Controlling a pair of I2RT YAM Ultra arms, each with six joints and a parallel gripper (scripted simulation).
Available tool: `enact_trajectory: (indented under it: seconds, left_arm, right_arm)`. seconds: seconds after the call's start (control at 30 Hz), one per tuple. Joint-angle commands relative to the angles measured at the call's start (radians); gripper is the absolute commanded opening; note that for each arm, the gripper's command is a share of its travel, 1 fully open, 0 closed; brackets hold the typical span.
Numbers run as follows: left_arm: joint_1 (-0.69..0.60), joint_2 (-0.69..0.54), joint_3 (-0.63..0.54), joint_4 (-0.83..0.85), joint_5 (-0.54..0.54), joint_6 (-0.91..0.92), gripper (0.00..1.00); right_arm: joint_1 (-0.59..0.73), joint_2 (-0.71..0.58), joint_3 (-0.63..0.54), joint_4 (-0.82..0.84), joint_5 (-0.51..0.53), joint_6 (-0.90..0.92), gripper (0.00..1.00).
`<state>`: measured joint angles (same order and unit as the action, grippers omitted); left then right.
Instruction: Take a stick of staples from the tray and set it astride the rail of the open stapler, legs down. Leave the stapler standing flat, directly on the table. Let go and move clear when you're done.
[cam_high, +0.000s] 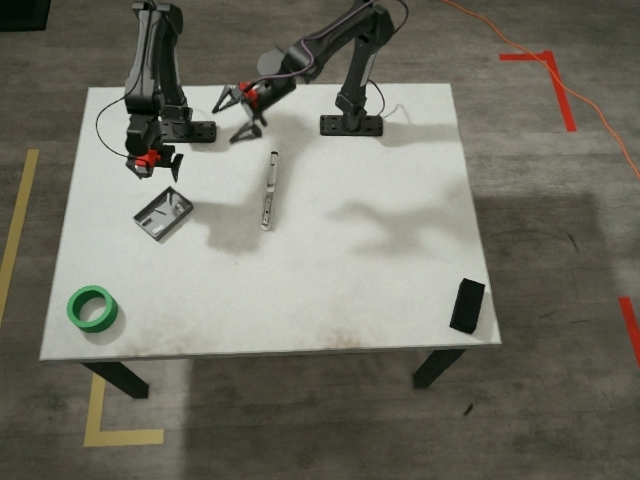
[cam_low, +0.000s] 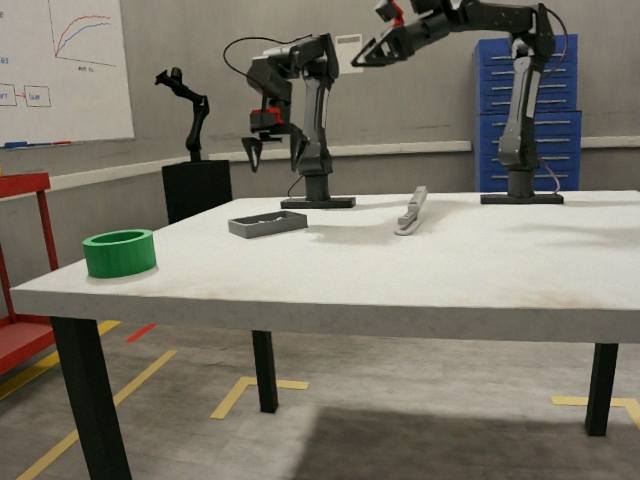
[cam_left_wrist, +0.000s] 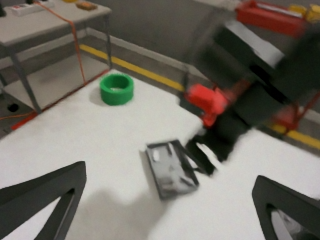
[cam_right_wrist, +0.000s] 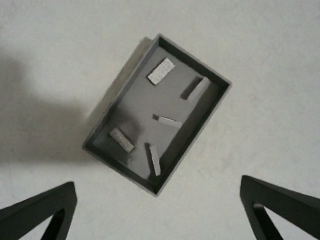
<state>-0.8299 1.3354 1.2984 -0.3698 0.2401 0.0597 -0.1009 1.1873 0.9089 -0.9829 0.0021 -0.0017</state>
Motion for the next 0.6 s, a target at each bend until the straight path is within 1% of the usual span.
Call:
enact_trajectory:
  seconds: [0.0, 0.17, 0.23, 0.37, 0.57]
  left_arm:
    - [-0.093, -0.122, -0.102, -0.097, -0.117, 0.034, 1.0]
    - [-0.215, -0.251, -0.219, -0.138, -0.201, 0.027, 1.0]
    - [-0.247, -0.284, -0.248, -0.147, -0.22, 0.024, 1.0]
    - [-0.27, -0.307, -0.266, -0.152, -0.236, 0.017, 1.0]
    - [-0.28, -0.316, -0.274, -0.137, -0.228, 0.015, 1.0]
  right_arm:
    - [-0.032, 0.019, 0.039, -0.015, -0.046, -0.051, 1.0]
    - [-0.038, 0.018, 0.042, -0.016, -0.048, -0.053, 1.0]
    - [-0.038, 0.018, 0.042, -0.016, -0.048, -0.054, 1.0]
    - [-0.038, 0.019, 0.042, -0.016, -0.048, -0.054, 1.0]
    - [-0.038, 0.019, 0.042, -0.017, -0.045, -0.052, 1.0]
